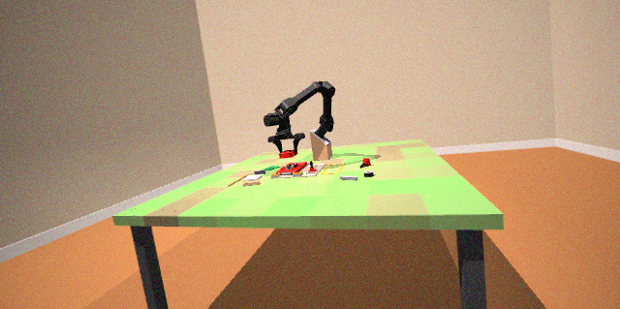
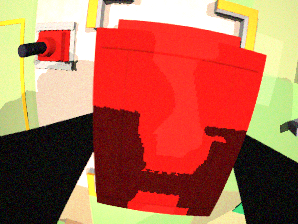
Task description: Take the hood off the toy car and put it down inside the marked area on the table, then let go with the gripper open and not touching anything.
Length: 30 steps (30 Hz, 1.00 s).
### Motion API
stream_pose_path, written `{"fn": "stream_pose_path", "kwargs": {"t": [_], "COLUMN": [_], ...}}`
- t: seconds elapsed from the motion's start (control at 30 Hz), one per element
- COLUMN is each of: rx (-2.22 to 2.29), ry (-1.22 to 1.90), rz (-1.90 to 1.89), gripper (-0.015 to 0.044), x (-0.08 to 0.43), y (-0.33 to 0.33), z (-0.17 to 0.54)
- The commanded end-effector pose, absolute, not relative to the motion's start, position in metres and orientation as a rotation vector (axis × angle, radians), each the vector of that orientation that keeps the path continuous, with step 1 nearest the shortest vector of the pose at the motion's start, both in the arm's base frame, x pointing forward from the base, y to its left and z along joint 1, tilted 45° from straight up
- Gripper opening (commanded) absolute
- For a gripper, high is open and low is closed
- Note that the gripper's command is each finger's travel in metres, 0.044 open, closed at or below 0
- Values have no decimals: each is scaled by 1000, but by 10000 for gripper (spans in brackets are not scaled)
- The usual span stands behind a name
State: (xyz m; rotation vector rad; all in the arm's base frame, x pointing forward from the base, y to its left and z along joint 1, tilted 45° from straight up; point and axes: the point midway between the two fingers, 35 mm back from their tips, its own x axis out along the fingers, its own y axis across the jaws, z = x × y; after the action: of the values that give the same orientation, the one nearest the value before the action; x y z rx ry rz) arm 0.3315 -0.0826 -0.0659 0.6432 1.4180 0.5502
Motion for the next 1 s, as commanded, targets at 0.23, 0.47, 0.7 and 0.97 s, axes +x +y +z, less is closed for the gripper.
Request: {"fn": "stream_pose_path", "kwargs": {"t": [0.23,0.47,0.7,0.97], "rx": [640,637,634,633], "ry": [1423,1424,1424,1423], "rz": [545,541,539,538], "gripper": [0,0,0,0], "x": [338,340,341,340], "y": [-58,-43,-27,-8], "z": [-39,-21,-3,16]}}
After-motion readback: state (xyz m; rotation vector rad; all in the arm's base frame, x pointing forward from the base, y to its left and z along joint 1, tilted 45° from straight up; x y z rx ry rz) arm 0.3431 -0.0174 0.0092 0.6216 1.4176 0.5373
